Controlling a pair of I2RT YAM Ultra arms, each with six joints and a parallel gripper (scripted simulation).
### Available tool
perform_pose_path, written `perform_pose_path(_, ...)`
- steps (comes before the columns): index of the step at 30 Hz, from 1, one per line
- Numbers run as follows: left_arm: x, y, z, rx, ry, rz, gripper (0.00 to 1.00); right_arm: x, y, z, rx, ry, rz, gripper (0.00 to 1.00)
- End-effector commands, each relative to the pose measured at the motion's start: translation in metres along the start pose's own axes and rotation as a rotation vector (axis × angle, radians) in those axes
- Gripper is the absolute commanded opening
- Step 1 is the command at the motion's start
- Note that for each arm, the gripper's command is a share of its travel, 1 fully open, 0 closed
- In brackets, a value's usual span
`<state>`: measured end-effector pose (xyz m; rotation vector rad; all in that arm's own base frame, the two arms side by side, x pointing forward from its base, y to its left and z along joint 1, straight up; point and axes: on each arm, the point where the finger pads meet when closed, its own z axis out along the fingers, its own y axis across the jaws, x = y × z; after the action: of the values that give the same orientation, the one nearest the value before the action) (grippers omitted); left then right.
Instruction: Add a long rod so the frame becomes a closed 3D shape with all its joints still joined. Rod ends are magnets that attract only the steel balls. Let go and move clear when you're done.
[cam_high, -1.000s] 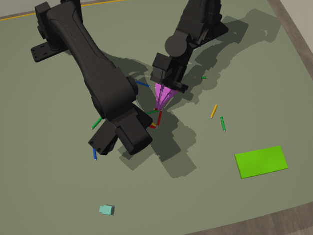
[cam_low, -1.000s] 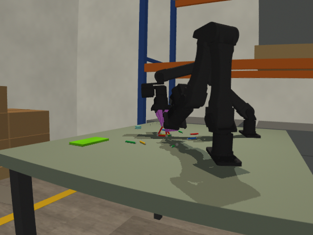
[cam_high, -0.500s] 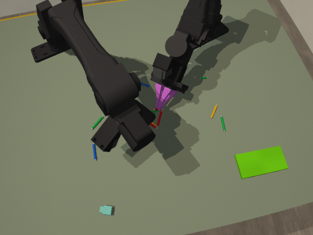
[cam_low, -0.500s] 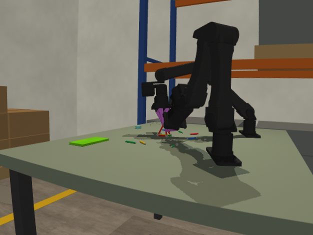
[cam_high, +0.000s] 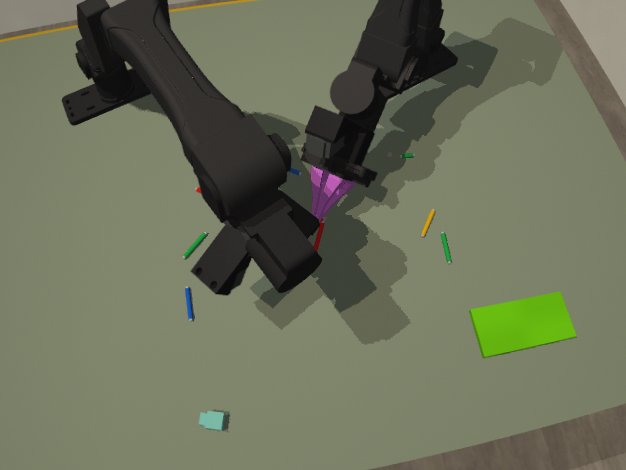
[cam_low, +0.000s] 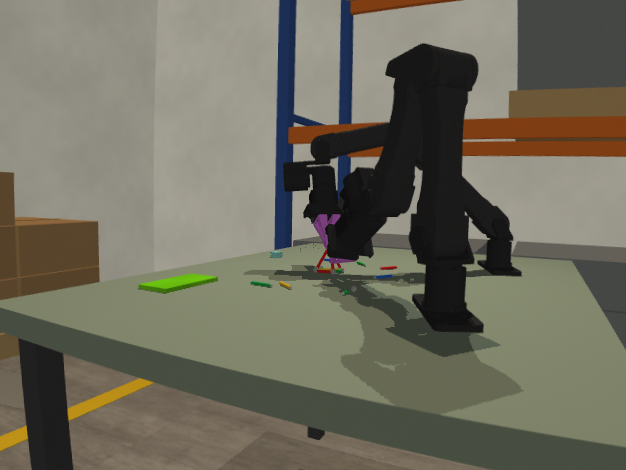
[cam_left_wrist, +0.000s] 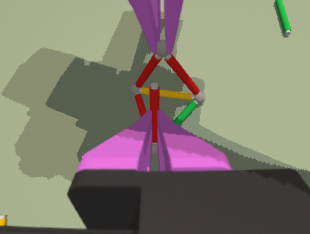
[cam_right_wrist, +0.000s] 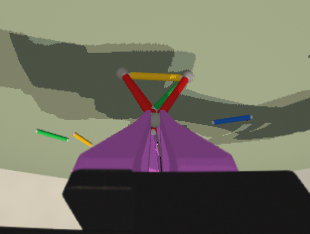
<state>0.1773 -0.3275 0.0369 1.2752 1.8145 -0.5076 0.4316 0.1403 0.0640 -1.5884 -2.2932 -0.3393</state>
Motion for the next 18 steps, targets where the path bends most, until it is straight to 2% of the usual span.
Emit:
perform_pose_path(1, -0.009, 0.002, -0.001, -0.005, -0.035, -0.002, 0.00, 0.021, 0.002, -0.004, -0.007, 0.033, -0.017, 0.00)
perform_pose_path(10, -0.009, 0.002, -0.001, -0.005, -0.035, -0.002, 0.00, 0.030, 0.003, 0.003, -0.014, 0.024, -0.021, 0.00)
perform_pose_path(14, -0.009, 0.002, -0.001, -0.005, -0.035, -0.002, 0.00, 0.029, 0.004, 0.006, -0.022, -0.019, -0.011, 0.00)
perform_pose_path(17, -0.009, 0.002, -0.001, -0.005, -0.035, -0.002, 0.00, 0.029, 0.004, 0.006, -0.022, -0.019, -0.011, 0.34)
perform_pose_path(18, -0.009, 0.002, -0.001, -0.005, -0.035, -0.002, 0.00, 0.029, 0.004, 0.006, -0.022, -0.019, -0.011, 0.39)
